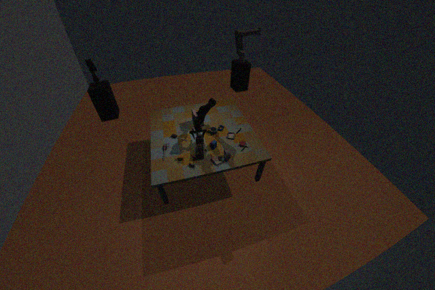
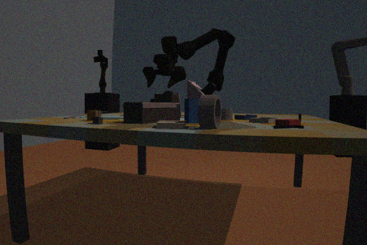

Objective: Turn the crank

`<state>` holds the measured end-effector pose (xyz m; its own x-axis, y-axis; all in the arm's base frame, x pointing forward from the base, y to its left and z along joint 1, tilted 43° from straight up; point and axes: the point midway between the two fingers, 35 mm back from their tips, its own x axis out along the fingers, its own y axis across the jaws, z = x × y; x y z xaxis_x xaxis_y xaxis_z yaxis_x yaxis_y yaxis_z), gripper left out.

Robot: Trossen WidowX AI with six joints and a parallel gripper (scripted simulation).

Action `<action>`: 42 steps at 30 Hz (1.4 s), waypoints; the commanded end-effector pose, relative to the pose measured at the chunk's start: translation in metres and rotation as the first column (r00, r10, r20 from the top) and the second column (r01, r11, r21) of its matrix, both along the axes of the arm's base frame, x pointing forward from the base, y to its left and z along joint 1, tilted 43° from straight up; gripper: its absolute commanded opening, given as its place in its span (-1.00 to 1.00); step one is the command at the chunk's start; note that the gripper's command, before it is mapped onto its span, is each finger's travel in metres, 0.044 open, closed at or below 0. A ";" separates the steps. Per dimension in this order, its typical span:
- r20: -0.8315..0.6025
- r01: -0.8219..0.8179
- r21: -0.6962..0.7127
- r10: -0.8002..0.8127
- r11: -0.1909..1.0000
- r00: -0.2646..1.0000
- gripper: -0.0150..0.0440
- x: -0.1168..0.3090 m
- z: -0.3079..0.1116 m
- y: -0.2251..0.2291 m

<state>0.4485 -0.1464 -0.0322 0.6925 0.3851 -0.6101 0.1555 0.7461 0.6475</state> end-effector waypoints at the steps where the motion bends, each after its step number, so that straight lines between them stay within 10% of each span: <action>1: 0.003 0.010 -0.005 -0.010 1.000 1.000 1.00 0.000 -0.002 0.000; 19: 0.003 0.010 -0.005 -0.010 1.000 1.000 1.00 0.000 -0.002 0.000; 36: 0.003 0.010 -0.005 -0.010 1.000 1.000 -0.49 0.000 -0.002 0.000; 42: 0.003 0.010 -0.005 -0.010 1.000 1.000 -0.49 0.000 -0.002 0.000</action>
